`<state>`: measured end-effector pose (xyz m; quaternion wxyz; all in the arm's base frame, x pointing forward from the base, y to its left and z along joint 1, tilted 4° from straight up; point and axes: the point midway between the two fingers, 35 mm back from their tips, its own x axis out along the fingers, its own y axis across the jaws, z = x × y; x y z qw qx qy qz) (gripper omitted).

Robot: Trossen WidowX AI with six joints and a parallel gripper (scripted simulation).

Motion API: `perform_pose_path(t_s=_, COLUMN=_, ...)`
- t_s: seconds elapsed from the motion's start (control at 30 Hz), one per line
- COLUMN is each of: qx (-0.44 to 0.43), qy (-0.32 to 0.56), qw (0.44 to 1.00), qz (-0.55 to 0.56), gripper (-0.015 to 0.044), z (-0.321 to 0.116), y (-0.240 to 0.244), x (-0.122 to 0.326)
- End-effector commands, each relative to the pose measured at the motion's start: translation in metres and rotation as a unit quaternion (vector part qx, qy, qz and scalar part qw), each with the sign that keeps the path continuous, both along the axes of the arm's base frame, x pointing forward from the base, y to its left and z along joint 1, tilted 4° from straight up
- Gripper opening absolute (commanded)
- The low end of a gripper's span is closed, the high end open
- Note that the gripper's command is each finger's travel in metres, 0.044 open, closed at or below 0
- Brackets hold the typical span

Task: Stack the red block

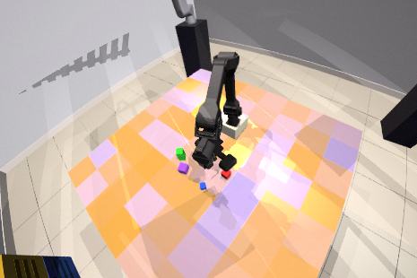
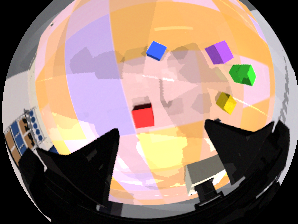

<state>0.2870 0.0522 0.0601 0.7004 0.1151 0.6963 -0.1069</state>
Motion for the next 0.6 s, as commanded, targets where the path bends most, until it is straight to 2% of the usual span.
perform_pose_path(t_s=0.0, qx=-0.020, qy=0.016, qw=0.999, qz=0.038, gripper=0.0440, z=-0.012, y=0.026, x=-0.011)
perform_pose_path(t_s=0.27, qx=-0.026, qy=0.020, qw=0.998, qz=0.051, gripper=0.0440, z=-0.014, y=0.035, x=-0.013)
perform_pose_path(t_s=0.57, qx=-0.026, qy=0.020, qw=0.998, qz=0.051, gripper=0.0440, z=-0.066, y=0.034, x=-0.015)
